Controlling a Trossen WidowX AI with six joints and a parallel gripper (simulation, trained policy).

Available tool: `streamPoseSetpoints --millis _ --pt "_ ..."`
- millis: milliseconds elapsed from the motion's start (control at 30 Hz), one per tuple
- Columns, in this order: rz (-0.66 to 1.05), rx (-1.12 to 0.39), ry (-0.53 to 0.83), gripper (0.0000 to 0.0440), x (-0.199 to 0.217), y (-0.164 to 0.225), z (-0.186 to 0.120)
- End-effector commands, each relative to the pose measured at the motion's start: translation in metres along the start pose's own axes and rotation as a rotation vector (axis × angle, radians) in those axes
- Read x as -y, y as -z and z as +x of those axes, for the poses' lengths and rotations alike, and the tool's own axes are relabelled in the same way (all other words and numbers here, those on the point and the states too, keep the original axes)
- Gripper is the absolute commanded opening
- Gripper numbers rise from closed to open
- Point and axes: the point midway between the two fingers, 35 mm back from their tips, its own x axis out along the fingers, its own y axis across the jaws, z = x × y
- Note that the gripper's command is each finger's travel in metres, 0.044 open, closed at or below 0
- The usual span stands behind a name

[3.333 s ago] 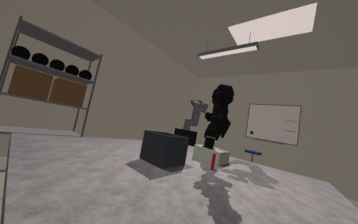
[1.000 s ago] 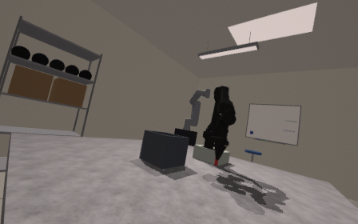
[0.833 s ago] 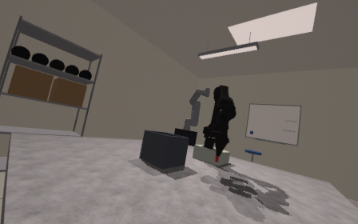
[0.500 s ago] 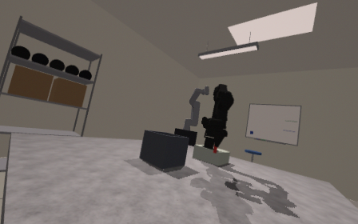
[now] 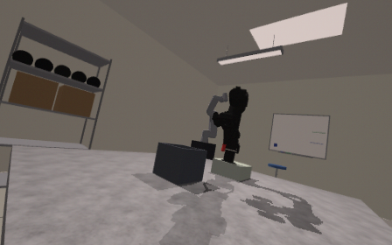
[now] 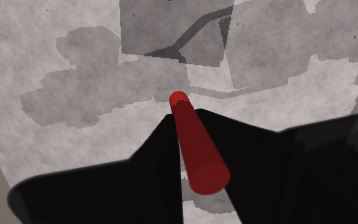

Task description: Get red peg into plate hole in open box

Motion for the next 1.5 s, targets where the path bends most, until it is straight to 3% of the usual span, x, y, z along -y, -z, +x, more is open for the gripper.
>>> streamPoseSetpoints --millis 0,733,1467 --pt "0.002 0.028 -0.005 0.0000 -0.005 -0.013 -0.004" --pt "0.054 0.127 0.077 0.0000 -0.011 -0.097 -0.007" --pt "0.058 0.112 0.193 0.0000 -0.002 -0.152 0.024"
